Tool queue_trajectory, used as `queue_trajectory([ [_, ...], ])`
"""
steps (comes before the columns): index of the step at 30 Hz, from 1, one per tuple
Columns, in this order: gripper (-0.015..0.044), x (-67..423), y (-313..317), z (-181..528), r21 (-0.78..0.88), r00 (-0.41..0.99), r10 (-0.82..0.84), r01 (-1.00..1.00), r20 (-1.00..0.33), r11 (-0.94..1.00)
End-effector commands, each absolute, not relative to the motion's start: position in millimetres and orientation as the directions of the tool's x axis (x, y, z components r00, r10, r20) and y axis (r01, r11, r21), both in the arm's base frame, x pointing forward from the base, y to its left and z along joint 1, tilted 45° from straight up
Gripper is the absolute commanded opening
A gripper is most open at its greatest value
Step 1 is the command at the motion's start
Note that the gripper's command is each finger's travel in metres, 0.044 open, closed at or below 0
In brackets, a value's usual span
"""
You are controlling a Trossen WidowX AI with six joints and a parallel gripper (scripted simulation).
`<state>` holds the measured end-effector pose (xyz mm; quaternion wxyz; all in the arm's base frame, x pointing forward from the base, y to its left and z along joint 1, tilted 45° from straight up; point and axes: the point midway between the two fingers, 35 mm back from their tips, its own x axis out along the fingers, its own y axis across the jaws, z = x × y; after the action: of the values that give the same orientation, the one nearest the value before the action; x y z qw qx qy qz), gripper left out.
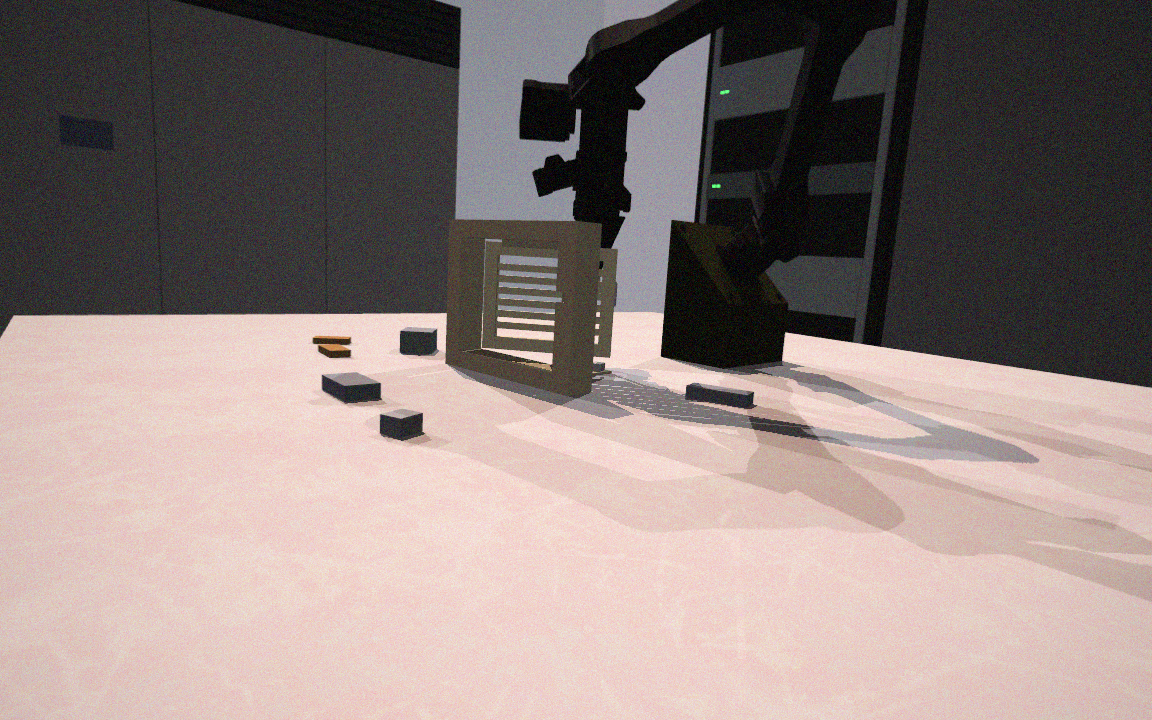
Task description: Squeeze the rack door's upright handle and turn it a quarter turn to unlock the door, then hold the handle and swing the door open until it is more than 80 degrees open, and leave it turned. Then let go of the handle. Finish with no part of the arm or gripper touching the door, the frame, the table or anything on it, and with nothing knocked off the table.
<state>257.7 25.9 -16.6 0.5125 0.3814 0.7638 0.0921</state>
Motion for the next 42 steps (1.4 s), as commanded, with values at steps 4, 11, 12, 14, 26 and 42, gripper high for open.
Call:
queue_trajectory([
  [4, 0.0008, 254, 16, -27, 0.584, -0.183, 0.678, 0.382, -0.712, 0.716],
  [11, 0.0008, 252, 6, -36, 0.620, -0.183, 0.677, 0.287, -0.713, 0.730],
  [12, 0.0008, 252, 4, -37, 0.625, -0.183, 0.677, 0.274, -0.713, 0.731],
  [14, 0.0008, 252, 2, -40, 0.633, -0.183, 0.677, 0.246, -0.713, 0.734],
  [26, 0.0008, 252, -17, -57, 0.678, -0.182, 0.676, 0.062, -0.714, 0.733],
  [42, 0.0008, 262, -41, -82, 0.698, -0.181, 0.674, -0.196, -0.716, 0.689],
])
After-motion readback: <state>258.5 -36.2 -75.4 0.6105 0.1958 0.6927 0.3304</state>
